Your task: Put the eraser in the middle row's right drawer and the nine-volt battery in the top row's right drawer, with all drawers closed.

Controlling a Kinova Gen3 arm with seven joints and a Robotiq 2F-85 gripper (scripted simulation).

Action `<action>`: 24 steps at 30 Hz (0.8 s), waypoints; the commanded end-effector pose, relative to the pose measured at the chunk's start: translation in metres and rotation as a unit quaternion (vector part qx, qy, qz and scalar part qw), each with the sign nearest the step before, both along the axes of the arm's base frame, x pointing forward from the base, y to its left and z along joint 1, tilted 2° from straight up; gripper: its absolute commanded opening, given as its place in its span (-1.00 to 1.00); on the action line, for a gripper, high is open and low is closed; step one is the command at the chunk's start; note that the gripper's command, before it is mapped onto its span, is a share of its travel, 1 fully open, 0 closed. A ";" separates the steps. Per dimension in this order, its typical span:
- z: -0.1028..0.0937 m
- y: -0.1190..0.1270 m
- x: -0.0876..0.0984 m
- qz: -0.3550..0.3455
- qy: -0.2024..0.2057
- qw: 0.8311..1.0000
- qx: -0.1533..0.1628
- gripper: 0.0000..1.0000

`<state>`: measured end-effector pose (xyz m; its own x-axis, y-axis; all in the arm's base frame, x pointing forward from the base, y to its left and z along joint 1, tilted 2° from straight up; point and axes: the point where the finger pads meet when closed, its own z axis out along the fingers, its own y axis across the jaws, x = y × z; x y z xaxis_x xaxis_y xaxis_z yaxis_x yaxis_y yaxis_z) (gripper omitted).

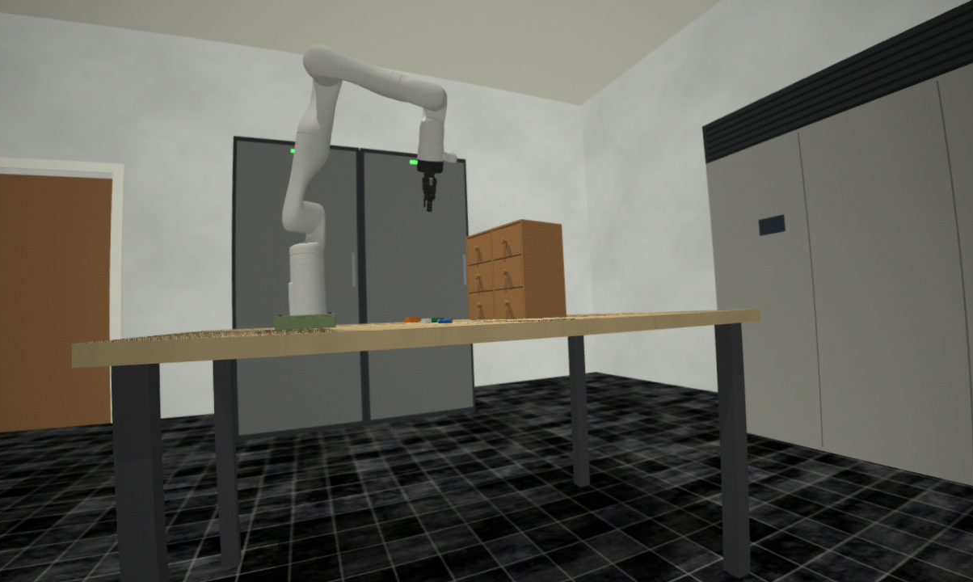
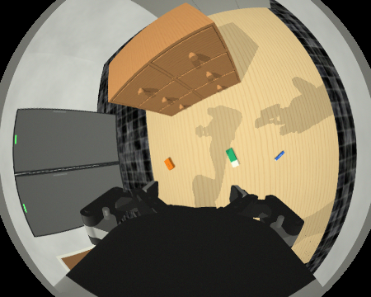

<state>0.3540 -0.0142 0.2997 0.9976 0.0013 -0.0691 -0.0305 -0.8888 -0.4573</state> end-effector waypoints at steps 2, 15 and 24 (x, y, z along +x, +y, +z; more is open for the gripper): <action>0.002 0.002 0.001 0.006 -0.003 1.000 -0.005 1.00; 0.005 -0.003 0.003 0.024 -0.005 0.999 -0.034 1.00; 0.008 -0.008 0.005 0.039 -0.008 0.997 -0.062 1.00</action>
